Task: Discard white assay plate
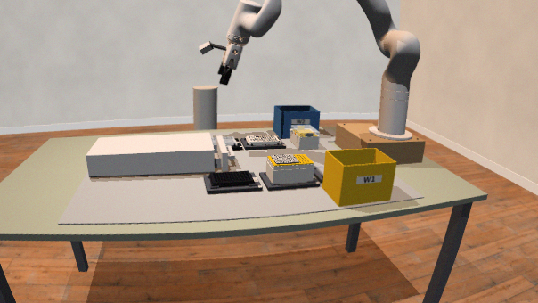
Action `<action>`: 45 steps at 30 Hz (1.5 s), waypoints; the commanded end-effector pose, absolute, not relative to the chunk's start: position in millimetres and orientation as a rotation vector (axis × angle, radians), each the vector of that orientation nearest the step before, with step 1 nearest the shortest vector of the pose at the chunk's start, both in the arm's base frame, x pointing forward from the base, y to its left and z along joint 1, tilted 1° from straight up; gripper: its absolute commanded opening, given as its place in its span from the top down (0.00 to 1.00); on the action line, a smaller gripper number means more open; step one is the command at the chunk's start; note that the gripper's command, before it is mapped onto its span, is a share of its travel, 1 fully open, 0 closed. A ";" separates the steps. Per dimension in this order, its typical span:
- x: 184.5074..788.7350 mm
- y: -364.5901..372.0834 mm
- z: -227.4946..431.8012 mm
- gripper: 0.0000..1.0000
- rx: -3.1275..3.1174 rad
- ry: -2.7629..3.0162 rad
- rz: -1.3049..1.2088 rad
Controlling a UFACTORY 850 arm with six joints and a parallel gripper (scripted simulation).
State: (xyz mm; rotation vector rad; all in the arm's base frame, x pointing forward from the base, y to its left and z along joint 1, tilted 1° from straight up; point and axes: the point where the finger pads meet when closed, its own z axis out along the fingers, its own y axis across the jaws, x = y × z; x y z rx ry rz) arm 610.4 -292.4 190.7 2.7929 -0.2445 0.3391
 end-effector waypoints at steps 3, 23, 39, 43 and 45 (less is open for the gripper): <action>598.2 -274.0 189.6 0.00 2.839 -0.252 0.296; 549.9 -209.3 180.7 0.00 2.922 -0.265 0.210; 510.0 -161.8 174.9 0.00 3.003 -0.277 0.123; 500.9 -151.5 173.7 0.00 3.030 -0.281 0.093; 494.1 -144.1 173.0 0.00 3.043 -0.284 0.079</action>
